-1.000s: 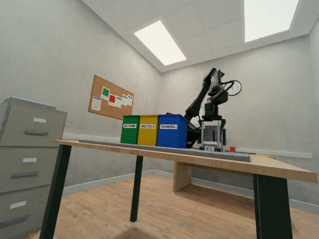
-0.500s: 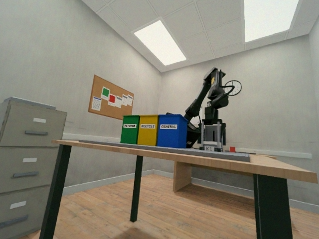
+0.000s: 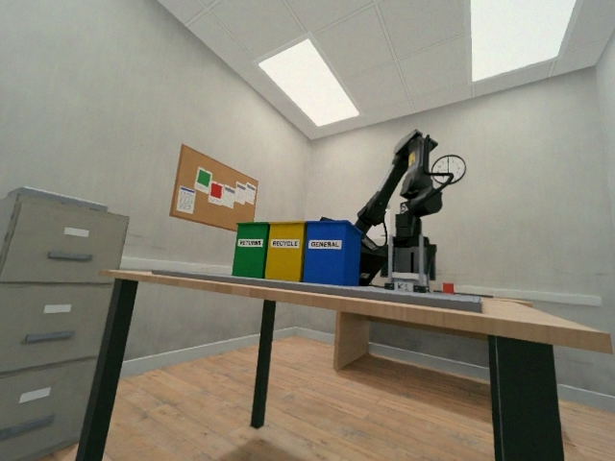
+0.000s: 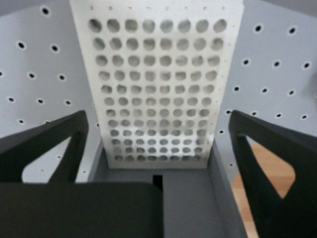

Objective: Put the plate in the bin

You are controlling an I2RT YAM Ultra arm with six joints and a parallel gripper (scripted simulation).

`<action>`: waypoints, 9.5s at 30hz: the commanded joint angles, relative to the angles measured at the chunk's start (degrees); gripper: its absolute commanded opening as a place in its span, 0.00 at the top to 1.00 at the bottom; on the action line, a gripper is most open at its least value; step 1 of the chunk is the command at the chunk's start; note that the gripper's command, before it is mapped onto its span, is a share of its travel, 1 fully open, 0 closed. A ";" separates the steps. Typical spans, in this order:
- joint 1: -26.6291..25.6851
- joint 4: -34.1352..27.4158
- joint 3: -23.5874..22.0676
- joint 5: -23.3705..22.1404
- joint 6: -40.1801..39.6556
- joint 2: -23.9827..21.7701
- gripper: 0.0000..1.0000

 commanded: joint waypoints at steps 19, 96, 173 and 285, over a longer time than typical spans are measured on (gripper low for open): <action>0.89 5.64 -0.53 1.29 1.51 2.94 0.00; -3.64 -8.00 2.77 -1.26 -2.34 -7.88 1.00; -17.11 -39.21 16.65 -8.55 -14.91 -19.96 1.00; -53.06 -49.57 9.82 -19.92 -59.29 -9.77 1.00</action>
